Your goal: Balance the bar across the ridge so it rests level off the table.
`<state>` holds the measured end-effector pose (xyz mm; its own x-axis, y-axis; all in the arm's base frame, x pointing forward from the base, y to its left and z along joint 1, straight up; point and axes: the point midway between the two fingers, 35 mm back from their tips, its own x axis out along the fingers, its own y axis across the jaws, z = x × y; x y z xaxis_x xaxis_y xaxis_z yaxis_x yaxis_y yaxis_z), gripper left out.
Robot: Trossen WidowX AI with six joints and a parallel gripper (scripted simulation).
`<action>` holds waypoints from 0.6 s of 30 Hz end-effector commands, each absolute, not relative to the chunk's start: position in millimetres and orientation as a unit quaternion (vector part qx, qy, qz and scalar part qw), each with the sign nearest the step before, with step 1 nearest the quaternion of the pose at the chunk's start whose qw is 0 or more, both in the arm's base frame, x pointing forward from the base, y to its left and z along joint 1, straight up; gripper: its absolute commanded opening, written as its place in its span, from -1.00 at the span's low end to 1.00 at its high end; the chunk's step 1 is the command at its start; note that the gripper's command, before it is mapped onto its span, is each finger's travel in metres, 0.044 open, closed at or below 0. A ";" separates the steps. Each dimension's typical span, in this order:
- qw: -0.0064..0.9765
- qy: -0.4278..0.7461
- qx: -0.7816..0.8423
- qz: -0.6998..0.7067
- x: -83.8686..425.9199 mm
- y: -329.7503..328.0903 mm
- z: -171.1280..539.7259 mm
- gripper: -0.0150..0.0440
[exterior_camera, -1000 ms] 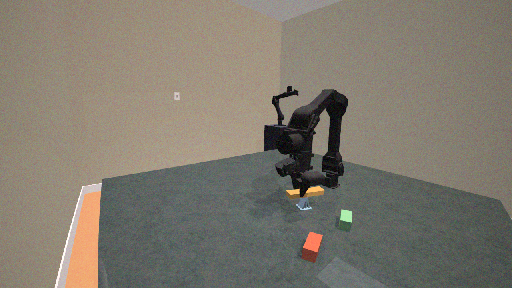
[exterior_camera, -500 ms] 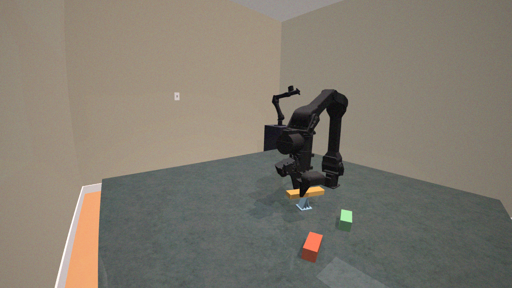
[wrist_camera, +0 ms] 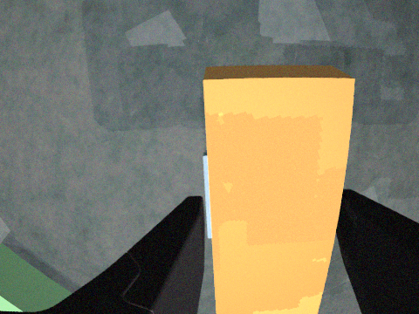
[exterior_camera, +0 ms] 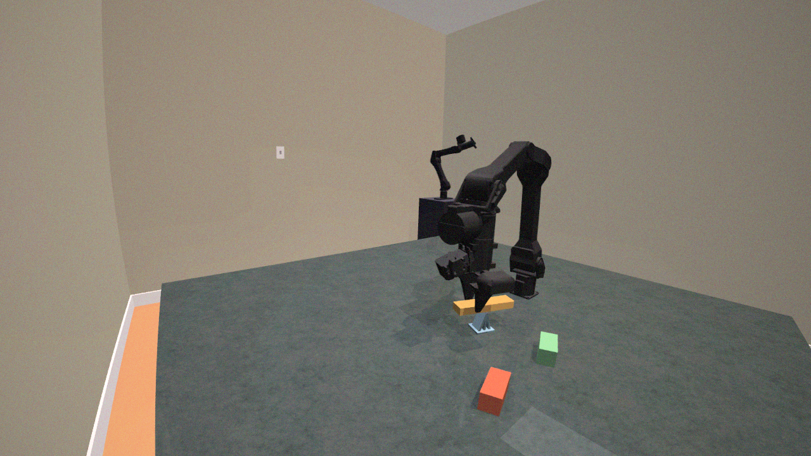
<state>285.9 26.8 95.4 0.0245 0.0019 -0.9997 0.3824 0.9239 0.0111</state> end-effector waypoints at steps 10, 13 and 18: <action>0.702 0.685 0.140 -0.136 285.9 26.8 95.4 1.00; 0.702 0.685 0.140 -0.136 287.2 26.9 103.5 1.00; 0.702 0.685 0.140 -0.135 288.5 27.1 164.5 1.00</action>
